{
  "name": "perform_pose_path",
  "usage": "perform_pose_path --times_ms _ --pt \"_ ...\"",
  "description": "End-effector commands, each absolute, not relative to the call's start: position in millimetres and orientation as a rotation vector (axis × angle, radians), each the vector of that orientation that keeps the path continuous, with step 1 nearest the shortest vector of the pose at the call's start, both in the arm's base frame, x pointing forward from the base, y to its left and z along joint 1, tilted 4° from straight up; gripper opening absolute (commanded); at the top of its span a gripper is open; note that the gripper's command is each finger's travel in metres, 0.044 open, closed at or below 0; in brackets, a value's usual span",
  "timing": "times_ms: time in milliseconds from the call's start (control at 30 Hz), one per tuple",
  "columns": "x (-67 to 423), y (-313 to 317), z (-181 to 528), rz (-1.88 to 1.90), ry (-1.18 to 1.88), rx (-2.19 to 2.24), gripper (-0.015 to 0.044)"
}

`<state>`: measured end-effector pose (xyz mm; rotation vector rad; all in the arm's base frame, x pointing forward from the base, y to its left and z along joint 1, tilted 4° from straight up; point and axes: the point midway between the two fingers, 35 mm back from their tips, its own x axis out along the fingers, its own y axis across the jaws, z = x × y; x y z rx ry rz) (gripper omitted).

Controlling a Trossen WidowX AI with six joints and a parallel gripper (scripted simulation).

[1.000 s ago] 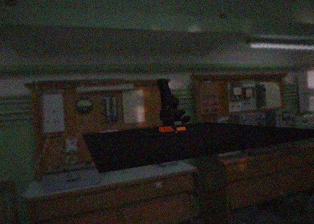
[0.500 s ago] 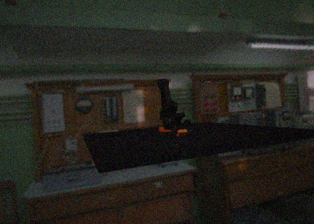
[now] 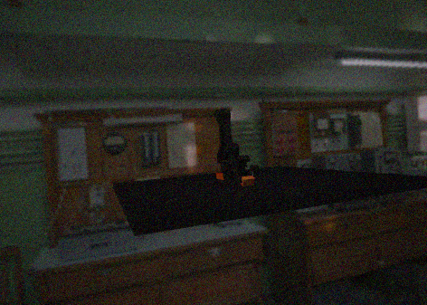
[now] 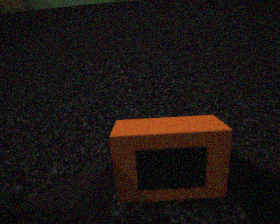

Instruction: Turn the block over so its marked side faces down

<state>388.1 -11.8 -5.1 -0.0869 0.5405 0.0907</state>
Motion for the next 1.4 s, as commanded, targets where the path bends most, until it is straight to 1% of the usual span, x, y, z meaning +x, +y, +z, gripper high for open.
perform_pose_path --times_ms 0,267,933,1367 --pt "378 -12 -11 0.097 0.504 -0.078 0.0000" --pt "367 -11 -5 0.103 0.401 -0.080 0.0000" --pt "366 -11 -2 0.104 0.373 -0.079 0.0000" --pt "366 -11 -2 0.104 0.373 -0.079 0.0341"
